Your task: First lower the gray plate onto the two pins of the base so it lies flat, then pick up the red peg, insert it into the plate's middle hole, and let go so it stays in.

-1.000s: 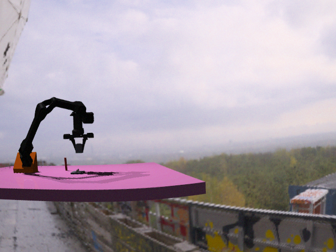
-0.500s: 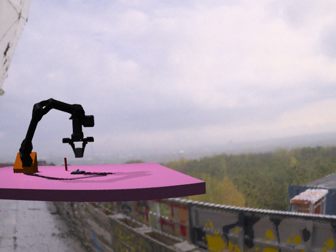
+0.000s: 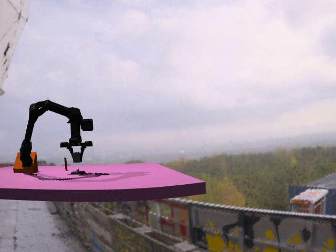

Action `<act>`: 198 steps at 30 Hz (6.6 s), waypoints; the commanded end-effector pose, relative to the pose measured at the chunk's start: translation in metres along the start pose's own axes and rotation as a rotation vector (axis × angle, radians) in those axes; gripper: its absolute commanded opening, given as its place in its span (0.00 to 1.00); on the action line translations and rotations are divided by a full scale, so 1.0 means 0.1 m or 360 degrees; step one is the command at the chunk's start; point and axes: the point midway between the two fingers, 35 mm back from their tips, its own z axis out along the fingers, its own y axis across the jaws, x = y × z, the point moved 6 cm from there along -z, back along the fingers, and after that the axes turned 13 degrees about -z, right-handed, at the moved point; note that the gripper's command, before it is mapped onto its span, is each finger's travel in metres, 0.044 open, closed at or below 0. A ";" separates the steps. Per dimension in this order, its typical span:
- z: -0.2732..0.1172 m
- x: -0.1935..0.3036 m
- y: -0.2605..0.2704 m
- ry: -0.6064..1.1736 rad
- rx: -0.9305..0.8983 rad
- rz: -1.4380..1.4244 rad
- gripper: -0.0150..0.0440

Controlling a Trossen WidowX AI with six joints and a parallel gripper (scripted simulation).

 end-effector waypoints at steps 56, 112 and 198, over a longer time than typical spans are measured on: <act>0.45 -0.10 -0.06 -0.0019 0.0003 -0.0001 0.25; -0.77 1.35 -0.24 0.0028 -0.0010 -0.0463 1.00; 0.27 2.02 -0.64 0.0001 0.0004 -0.0685 0.25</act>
